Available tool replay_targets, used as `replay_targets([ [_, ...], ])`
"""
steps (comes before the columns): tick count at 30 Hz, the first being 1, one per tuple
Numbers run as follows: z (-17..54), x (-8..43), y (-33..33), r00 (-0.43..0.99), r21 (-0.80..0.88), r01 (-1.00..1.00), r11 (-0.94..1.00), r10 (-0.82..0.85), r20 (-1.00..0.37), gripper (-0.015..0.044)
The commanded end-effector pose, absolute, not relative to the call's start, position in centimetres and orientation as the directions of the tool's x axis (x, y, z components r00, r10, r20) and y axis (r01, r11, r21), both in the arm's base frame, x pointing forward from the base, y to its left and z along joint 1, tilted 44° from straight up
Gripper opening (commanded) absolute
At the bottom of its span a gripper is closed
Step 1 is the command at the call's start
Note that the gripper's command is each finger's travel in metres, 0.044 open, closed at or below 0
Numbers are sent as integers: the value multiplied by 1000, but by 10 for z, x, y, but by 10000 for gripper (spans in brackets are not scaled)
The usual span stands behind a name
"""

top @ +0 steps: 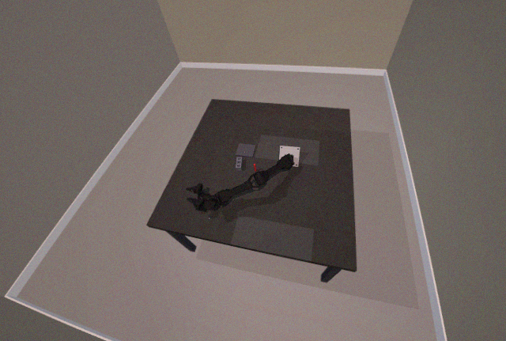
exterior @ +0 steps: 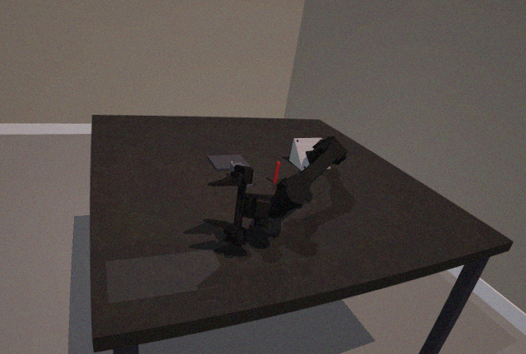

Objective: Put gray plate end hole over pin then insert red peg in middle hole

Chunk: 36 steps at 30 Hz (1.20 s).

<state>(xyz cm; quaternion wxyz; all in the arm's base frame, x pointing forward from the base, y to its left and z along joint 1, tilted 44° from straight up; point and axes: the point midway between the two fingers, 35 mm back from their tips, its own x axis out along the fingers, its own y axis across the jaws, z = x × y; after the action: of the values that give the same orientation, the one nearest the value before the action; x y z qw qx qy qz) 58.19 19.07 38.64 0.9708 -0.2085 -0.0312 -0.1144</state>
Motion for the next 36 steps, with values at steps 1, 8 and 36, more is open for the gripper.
replay_targets([
  [1,386,582,191,972,-398,235,887,-209,108,426],
  [8,315,607,134,977,-328,68,942,-130,-171,440],
  [36,141,357,-47,70,121,992,27,680,-730,440],
])
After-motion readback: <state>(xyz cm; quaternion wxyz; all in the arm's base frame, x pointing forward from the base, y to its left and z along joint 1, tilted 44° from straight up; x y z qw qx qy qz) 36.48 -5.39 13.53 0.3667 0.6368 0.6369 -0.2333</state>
